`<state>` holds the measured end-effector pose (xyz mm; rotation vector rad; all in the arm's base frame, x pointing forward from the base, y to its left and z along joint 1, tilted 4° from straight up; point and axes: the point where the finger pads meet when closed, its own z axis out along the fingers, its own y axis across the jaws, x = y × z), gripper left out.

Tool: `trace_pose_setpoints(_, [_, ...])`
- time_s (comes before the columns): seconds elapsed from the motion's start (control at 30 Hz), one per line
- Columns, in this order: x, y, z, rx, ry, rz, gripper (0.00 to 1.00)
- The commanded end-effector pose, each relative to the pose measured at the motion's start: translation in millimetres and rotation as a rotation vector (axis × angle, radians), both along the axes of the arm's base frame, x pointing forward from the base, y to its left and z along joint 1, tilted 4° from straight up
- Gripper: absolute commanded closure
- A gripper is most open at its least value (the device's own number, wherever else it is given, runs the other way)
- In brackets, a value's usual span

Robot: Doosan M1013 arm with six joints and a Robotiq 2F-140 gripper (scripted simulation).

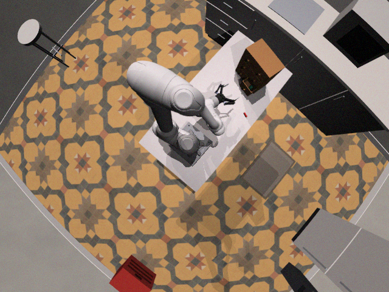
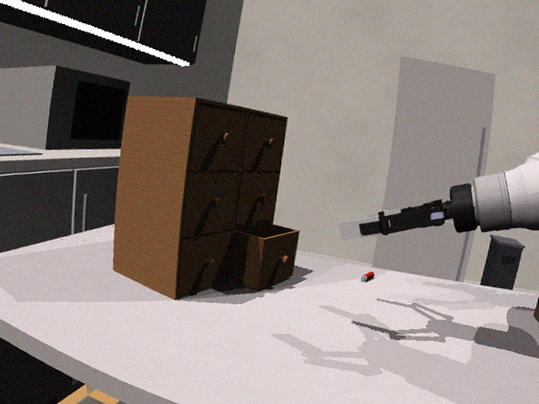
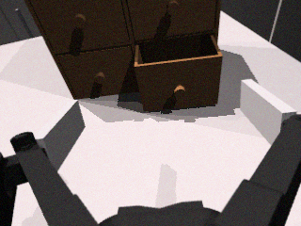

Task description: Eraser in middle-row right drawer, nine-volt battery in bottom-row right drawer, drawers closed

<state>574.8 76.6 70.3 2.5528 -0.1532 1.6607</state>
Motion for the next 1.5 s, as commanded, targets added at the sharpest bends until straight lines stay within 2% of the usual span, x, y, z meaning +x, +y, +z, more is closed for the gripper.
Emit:
trace_pose_setpoints(0.0, [0.0, 0.0, 0.1, 0.0, 0.001, 0.0, 0.0])
trace_pose_setpoints(0.57, [0.3, -0.2, 2.2, 0.009, 0.07, -0.002, 0.0])
trace_pose_setpoints(0.77, [0.3, -0.1, 4.6, 0.019, 0.14, -0.003, 0.0])
trace_pose_setpoints(1.0, [0.5, -0.5, 8.4, 0.034, 0.259, -0.007, 0.0])
trace_pose_setpoints(1.07, [0.5, -0.5, 8.4, 0.034, 0.259, -0.007, 0.0])
trace_pose_setpoints(1.47, [0.7, -0.7, 13.0, 0.052, 0.401, -0.011, 0.0])
